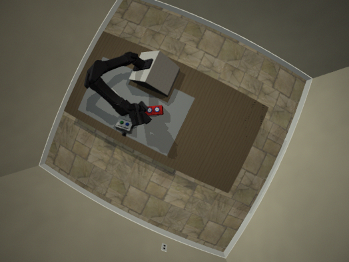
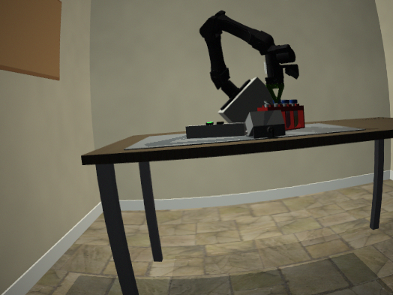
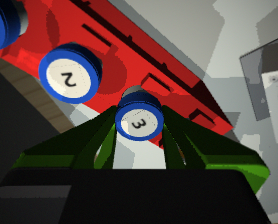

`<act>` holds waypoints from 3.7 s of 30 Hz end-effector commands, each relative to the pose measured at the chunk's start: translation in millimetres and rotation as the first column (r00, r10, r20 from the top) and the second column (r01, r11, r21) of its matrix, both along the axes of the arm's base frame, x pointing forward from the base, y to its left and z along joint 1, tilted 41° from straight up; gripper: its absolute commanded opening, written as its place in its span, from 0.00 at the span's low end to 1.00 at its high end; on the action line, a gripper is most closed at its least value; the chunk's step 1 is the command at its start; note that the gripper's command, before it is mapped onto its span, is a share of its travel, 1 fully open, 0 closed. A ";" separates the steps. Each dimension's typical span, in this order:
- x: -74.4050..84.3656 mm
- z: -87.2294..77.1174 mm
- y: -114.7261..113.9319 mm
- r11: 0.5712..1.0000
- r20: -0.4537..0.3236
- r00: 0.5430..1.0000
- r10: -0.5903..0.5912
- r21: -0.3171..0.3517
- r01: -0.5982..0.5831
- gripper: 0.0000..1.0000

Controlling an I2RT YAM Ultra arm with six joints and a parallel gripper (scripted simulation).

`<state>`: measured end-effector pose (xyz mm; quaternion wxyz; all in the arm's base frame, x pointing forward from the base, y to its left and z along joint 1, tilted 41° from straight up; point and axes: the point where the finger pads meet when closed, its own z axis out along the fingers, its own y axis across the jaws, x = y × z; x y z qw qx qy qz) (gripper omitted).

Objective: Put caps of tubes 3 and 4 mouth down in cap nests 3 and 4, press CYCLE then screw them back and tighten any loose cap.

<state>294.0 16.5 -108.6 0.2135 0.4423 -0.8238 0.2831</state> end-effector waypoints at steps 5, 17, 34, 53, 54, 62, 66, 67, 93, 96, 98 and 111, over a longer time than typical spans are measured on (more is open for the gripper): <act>2.6 1.5 2.7 0.956 0.271 0.920 -0.284 0.007 0.293 0.00; 2.6 1.3 2.5 0.786 0.547 0.621 -0.561 0.117 0.607 0.00; 2.5 1.0 2.2 0.385 0.732 -0.075 -0.678 0.440 0.811 0.00; 2.4 0.7 2.0 0.098 0.645 -0.571 -0.509 0.702 0.706 0.00; 2.4 0.7 2.0 0.098 0.645 -0.571 -0.509 0.702 0.706 0.49; 2.5 0.7 1.9 0.098 0.645 -0.571 -0.509 0.702 0.706 0.49; 2.5 1.0 2.3 0.138 0.670 -0.502 -0.547 0.664 0.735 0.49; 2.5 1.0 2.3 0.138 0.670 -0.502 -0.547 0.664 0.735 0.49; 2.2 1.2 2.2 0.839 0.486 0.714 -0.504 0.079 0.538 0.49; 2.2 1.3 2.2 0.894 0.405 0.811 -0.423 0.042 0.445 0.49; 2.1 1.3 2.1 0.925 0.347 0.864 -0.364 0.023 0.380 0.49; 2.0 1.3 2.1 0.999 -0.025 0.999 0.046 0.010 -0.046 0.49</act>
